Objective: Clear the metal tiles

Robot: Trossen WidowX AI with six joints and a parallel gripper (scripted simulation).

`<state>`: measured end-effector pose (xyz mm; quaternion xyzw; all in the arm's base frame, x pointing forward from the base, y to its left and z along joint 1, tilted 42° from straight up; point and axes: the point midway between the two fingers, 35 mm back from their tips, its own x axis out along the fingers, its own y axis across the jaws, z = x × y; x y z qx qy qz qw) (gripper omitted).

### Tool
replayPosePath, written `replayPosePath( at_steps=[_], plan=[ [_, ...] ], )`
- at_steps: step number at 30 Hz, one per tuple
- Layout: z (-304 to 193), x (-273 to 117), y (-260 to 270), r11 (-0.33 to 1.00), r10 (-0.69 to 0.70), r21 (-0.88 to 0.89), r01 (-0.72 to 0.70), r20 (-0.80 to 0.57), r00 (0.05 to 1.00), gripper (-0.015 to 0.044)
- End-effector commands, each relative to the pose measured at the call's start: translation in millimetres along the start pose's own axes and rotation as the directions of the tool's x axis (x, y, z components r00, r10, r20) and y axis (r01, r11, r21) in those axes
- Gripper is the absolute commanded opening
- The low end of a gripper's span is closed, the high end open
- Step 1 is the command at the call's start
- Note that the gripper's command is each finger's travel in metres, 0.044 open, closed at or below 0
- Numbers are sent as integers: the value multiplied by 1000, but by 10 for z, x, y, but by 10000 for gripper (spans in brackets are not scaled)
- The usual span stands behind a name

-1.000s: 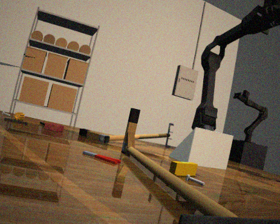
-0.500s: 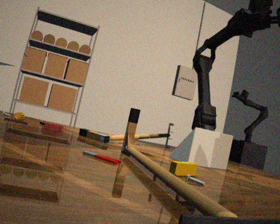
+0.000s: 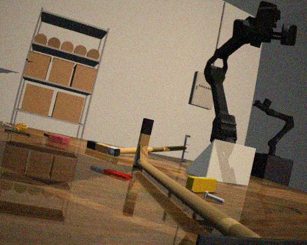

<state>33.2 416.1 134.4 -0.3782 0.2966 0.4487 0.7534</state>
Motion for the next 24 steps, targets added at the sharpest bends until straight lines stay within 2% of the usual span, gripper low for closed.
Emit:
replayPosePath(
  at_steps=[1,24],
  plan=[
    [-136,-43,-182,998,-44,-53,42,-30,999,440],
    [-170,-43,-240,996,-59,-73,56,-41,997,440]
  ],
)
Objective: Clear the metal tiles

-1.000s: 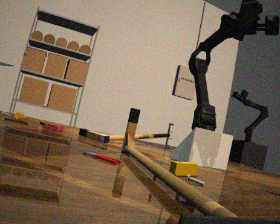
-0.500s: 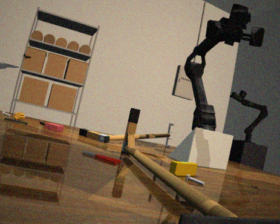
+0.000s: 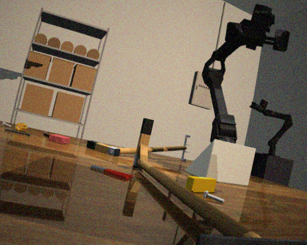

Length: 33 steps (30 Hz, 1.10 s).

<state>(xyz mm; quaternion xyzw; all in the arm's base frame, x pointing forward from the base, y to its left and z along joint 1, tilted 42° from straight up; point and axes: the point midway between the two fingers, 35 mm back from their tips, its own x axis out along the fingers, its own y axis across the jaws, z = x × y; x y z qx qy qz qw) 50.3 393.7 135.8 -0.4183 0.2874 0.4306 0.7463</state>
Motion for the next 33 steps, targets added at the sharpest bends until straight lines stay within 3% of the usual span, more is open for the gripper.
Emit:
replayPosePath(
  at_steps=[1,15,33],
  plan=[
    [-9,-1,-12,1000,-6,-8,6,-3,1000,440],
    [20,4,29,1000,5,2,-5,3,1000,440],
    [601,60,905,949,220,198,-245,139,966,440]
  ],
)
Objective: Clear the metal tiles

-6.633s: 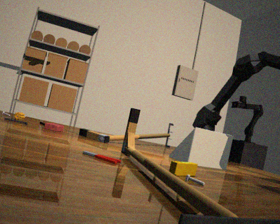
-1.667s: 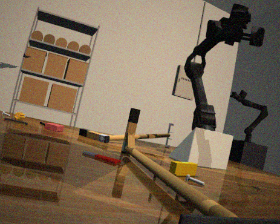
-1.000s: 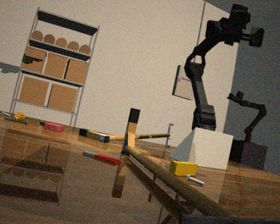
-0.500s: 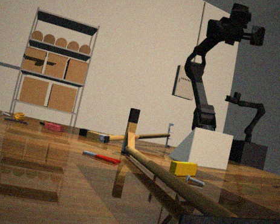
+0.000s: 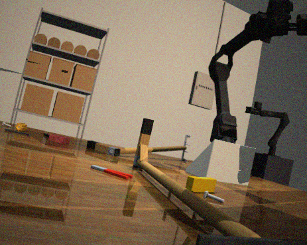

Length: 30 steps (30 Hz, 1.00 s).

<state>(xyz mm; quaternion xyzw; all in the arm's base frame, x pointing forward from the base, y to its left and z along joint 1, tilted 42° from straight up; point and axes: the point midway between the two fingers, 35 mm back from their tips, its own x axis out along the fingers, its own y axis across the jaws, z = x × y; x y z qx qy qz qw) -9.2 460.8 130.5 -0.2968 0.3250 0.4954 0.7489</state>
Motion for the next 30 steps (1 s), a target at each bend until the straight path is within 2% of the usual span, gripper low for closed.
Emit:
replayPosePath(
  at_steps=[1,15,30],
  plan=[
    [71,78,233,997,53,52,-54,19,998,440],
    [342,228,1081,937,244,229,-264,113,963,440],
    [473,284,2011,788,445,379,-485,196,874,440]
  ],
)
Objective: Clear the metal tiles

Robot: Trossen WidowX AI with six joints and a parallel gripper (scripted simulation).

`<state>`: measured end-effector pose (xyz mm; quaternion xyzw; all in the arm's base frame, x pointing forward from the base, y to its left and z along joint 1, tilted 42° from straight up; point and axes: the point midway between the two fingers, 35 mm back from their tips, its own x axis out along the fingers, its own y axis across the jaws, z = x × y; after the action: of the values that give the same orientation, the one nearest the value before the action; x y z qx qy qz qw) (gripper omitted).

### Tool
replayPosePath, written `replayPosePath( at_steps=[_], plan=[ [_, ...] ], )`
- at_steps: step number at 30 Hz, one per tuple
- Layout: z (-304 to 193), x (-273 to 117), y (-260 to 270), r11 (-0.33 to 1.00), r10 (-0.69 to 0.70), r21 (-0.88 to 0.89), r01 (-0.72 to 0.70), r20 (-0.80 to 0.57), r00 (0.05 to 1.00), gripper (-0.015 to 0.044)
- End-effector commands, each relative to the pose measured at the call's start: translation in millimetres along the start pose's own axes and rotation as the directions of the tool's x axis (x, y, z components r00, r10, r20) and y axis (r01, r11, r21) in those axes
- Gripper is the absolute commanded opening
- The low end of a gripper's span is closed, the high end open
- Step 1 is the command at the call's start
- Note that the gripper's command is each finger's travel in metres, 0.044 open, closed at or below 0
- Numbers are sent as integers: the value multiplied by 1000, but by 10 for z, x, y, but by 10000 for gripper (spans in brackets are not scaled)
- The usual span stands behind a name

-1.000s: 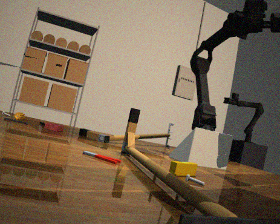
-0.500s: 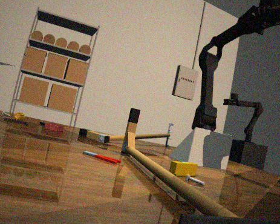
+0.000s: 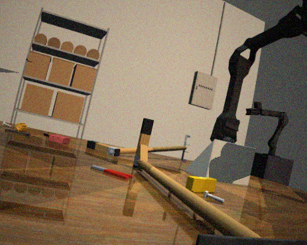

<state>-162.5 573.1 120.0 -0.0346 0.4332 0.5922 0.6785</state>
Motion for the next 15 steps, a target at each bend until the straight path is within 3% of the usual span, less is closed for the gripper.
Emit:
replayPosePath(
  at_steps=[1,15],
  plan=[
    [-126,135,179,997,56,52,-56,-13,998,440],
    [-508,420,877,937,274,234,-259,-33,961,440]
  ],
)
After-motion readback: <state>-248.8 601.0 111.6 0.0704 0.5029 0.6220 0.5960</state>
